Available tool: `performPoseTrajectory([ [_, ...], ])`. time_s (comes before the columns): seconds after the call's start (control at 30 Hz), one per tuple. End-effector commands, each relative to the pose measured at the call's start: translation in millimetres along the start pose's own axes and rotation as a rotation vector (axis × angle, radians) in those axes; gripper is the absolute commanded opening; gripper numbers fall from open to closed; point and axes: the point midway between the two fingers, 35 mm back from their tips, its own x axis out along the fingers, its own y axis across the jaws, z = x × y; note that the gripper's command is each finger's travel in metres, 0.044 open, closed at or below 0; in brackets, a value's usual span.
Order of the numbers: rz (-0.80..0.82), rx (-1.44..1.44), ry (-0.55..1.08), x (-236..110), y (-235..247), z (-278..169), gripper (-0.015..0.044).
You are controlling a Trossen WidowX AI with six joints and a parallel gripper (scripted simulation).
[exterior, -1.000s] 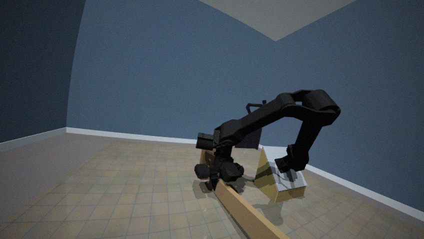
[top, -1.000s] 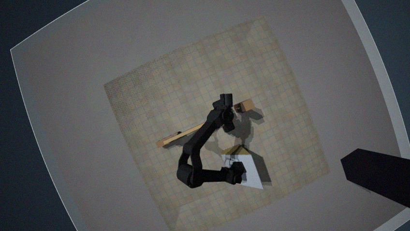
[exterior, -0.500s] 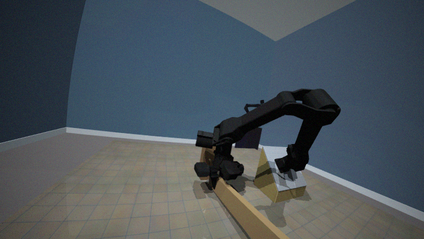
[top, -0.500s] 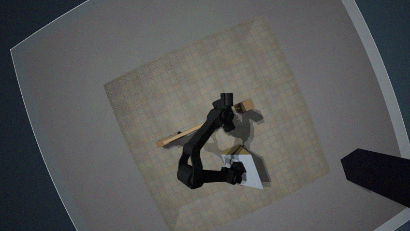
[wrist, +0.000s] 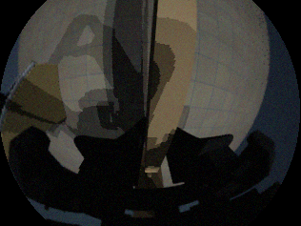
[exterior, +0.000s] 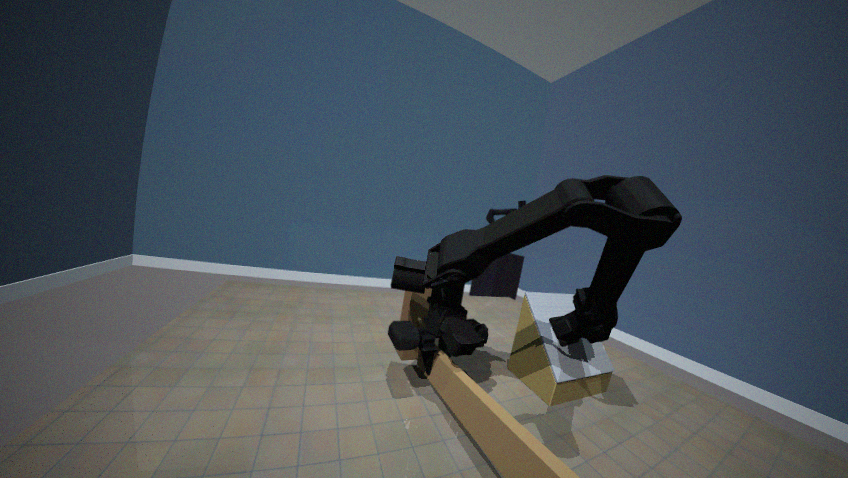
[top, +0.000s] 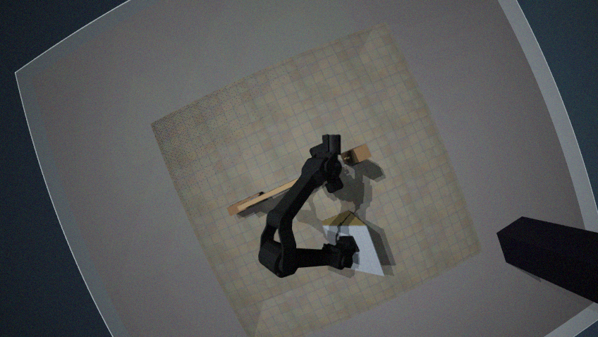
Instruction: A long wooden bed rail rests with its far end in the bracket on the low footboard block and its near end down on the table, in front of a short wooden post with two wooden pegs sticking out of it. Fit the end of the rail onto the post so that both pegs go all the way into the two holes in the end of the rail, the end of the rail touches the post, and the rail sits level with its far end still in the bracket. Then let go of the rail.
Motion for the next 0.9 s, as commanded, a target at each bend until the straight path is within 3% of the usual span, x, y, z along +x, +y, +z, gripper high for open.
performPoseTrajectory([
  [0.0,-0.016,-0.001,-0.004,-6.1,-3.8,-0.4,0.0],
  [0.87,-0.016,-0.001,-0.003,-19.2,-3.5,-0.6,0.0],
])
